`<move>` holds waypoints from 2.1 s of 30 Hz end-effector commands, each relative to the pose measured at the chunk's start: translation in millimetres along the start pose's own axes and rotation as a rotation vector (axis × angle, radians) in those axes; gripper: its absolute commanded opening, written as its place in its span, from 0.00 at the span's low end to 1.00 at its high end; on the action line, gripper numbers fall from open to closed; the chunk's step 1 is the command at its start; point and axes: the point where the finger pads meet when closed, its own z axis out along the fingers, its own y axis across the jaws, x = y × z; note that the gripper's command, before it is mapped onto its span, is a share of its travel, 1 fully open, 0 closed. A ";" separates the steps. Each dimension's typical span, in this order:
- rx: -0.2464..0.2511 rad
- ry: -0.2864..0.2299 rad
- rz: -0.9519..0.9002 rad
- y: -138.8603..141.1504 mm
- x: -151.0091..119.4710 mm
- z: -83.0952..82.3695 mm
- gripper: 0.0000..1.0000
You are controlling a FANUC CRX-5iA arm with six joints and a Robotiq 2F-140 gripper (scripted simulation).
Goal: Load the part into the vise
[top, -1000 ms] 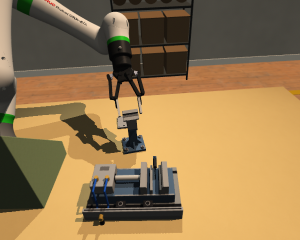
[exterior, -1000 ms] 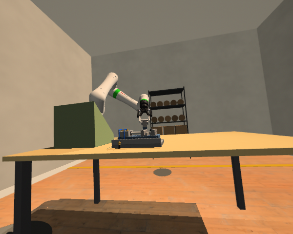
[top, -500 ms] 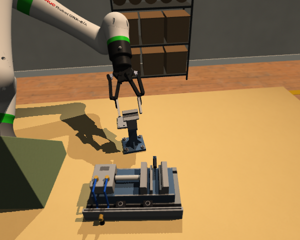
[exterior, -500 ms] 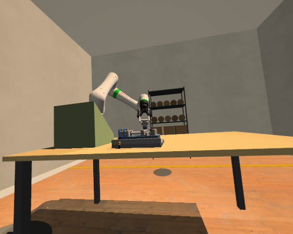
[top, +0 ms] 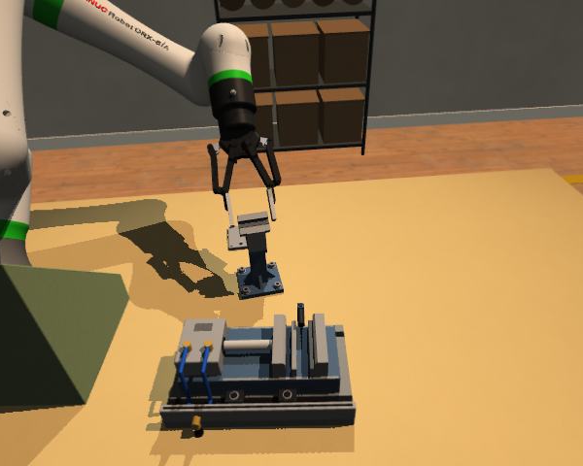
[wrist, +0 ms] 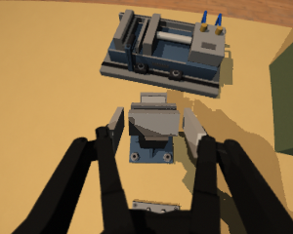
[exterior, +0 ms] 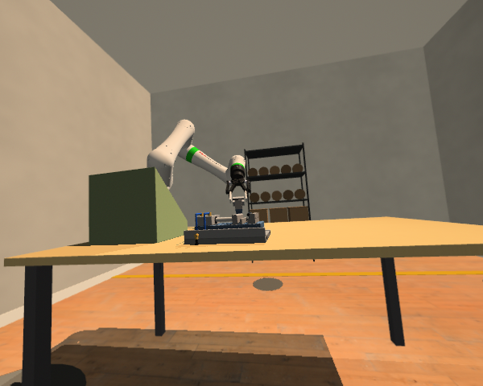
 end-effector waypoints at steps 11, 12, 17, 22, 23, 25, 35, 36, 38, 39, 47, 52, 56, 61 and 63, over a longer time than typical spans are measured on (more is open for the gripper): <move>0.000 0.000 0.000 -0.1 0.2 -0.1 0.51; 0.000 0.000 0.000 -0.1 0.2 -0.1 0.51; 0.000 0.000 0.000 -0.1 0.2 -0.1 0.51; 0.000 0.000 0.000 -0.1 0.2 -0.1 0.51; 0.000 0.000 0.000 -0.1 0.2 -0.1 0.51; 0.000 0.000 0.000 -0.1 0.2 -0.1 0.51; 0.000 0.000 0.000 -0.2 -0.1 0.2 0.51; 0.000 0.000 0.000 -0.2 -0.1 0.2 0.51; 0.000 0.000 0.000 -0.2 -0.4 0.5 0.51; 0.000 0.000 0.000 -0.2 -0.5 0.6 0.51; 0.000 -0.001 0.000 -0.2 -2.6 2.7 0.51; 0.000 -0.006 0.000 -0.2 -2.4 2.8 0.51; 0.000 -0.010 0.000 -0.2 -2.3 2.8 0.51; 0.000 -0.021 0.000 -0.1 -2.0 2.8 0.51; 0.000 -0.026 0.000 -0.1 -1.9 2.8 0.51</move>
